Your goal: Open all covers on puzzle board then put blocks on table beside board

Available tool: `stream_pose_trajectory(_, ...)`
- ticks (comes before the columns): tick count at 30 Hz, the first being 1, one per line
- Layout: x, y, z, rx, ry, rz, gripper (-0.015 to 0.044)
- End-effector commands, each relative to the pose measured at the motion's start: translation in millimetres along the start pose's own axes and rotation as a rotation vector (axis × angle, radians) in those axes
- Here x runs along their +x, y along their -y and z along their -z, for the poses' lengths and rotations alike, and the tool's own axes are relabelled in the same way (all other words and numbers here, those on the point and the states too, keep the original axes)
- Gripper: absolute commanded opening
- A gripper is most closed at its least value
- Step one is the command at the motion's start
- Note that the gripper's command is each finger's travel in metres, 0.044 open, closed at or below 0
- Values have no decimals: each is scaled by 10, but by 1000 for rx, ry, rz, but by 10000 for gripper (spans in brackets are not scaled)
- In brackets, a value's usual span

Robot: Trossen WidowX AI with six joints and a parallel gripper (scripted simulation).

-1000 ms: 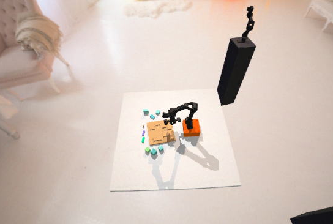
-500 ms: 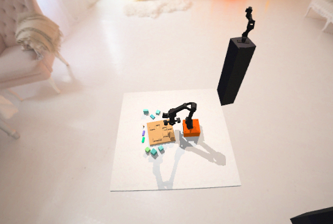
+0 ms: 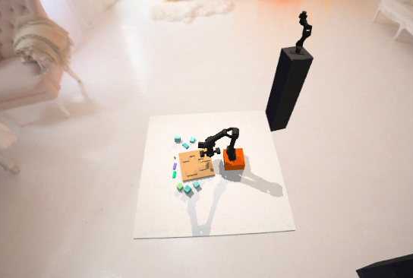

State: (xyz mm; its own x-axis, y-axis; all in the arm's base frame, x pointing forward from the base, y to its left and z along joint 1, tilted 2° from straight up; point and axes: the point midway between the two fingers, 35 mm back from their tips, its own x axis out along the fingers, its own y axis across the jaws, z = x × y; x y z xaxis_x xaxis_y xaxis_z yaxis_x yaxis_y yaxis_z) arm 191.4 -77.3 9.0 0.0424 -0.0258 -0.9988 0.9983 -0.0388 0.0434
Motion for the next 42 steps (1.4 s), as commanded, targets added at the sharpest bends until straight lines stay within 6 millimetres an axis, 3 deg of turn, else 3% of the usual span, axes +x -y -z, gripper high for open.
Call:
stream_pose_trajectory(1,48,9,12,6,-5,2,0)
stream_pose_trajectory(27,290,31,25,6,-6,2,0)
stream_pose_trajectory(42,298,-130,74,6,-6,1,0)
